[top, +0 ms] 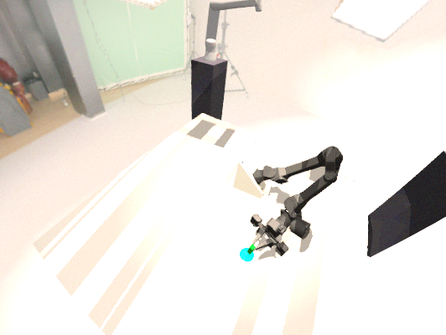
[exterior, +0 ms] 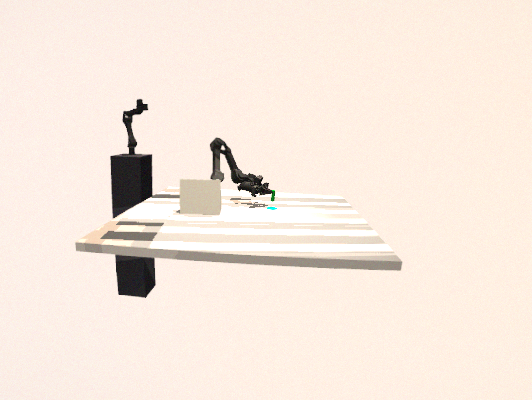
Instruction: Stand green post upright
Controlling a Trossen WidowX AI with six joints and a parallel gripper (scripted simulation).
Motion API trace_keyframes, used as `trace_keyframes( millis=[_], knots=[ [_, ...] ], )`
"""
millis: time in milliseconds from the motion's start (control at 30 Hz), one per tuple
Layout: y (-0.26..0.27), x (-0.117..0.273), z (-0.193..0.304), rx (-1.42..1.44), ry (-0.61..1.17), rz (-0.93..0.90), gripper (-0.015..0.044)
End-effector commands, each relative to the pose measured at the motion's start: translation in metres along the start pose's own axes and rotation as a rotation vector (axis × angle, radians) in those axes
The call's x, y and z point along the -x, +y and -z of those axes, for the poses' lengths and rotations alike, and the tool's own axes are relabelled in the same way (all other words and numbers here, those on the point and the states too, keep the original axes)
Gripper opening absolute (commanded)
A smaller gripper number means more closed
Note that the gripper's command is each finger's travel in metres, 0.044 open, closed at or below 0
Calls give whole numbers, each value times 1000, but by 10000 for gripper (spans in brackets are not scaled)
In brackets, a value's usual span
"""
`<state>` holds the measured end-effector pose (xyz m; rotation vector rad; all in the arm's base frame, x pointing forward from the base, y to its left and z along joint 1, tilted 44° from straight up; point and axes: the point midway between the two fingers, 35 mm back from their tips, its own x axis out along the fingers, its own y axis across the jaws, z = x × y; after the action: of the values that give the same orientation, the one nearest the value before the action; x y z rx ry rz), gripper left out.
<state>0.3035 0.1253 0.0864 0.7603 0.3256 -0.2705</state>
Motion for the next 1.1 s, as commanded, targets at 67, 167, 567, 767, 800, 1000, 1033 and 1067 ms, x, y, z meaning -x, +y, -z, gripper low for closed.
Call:
trace_keyframes(
  millis=[67,167,567,767,800,1000,1033,1067],
  knots=[
    [-4,0,18,-3,-8,2,23],
    [-4,0,21,-3,-8,2,23],
    [-4,-3,40,3,2,-1,23],
    [-4,-3,40,3,2,-1,23],
    [-4,-3,40,3,2,-1,49],
    [-4,-3,40,3,2,-1,206],
    [-4,-3,40,3,2,-1,233],
    [-4,-3,40,3,2,-1,259]
  ],
)
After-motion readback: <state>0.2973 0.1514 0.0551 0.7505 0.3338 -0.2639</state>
